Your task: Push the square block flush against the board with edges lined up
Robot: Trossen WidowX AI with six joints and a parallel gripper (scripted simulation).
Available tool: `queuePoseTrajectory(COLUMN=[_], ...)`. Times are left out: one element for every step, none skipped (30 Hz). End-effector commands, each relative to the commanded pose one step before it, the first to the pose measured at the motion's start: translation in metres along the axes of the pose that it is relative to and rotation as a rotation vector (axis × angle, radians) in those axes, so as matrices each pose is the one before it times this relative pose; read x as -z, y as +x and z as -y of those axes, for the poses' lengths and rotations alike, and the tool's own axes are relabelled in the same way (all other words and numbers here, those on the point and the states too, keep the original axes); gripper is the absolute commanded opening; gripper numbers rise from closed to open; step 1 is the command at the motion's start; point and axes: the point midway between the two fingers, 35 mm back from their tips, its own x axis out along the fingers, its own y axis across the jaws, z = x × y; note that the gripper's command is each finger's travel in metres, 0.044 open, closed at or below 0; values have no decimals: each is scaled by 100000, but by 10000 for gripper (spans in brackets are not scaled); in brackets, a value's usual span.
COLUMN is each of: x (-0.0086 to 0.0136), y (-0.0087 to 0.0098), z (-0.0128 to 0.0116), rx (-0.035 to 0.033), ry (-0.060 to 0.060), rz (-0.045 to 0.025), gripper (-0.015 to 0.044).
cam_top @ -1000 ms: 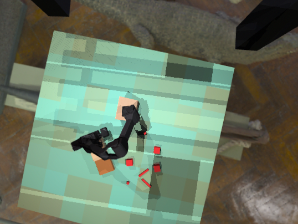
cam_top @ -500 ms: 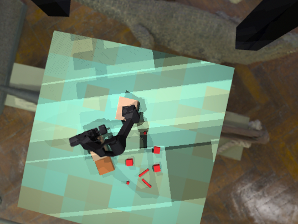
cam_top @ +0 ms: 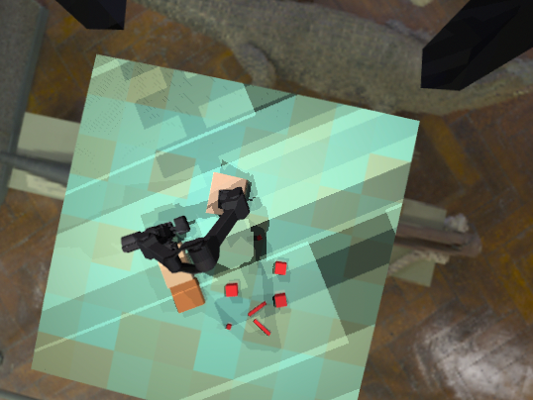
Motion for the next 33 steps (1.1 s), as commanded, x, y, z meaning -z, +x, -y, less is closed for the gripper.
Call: queuePoseTrajectory(x=[416,-324,-7,0,14,15,6,0,0,0,0,-13,-104,-181,-232,-247,-261,-275,-288,-300,-312,-323,-333,-342,-350,-357,-364,-369,-374,-378,-381,-375,-375], y=[390,-659,-839,-1424,-1452,-882,-296,0,0,0,0,173,-31,-51,-59,-56,-54,-51,-49,-46,-43,-41,-38,-36,-33,-30,-28,-25,-22,-20,-17,-3,-1], z=[-261,269,84,77,-7,-46,-22,0,0,0,0,360,167,273,319,307,294,281,266,252,236,220,204,187,170,152,135,116,98,80,61,42,24], rx=[-1223,1126,-146,-272,-308,-201,-70,0,0,0,0,1475,22,36,42,40,37,35,33,30,27,24,21,18,15,12,8,5,2,-2,-5,35,32], ry=[-221,286,-32,-60,-69,-46,-16,0,0,0,0,1224,1720,2867,3454,3453,3452,3451,3450,3449,3448,3447,3447,3446,3445,3444,3443,3442,3442,3441,3440,3303,3297], rz=[-352,345,-110,-167,-144,-75,-23,0,0,0,0,709,-15,-23,-25,-22,-19,-16,-13,-11,-9,-7,-5,-4,-3,-2,-1,-1,-1,-1,-2,-1,0], gripper=[0,0,0,0,0,0,0,0,0,0,0,0,0,0,0,0,0,0,0,0,0,0,0,0,0,0,0,0,0,0,0,0,0])
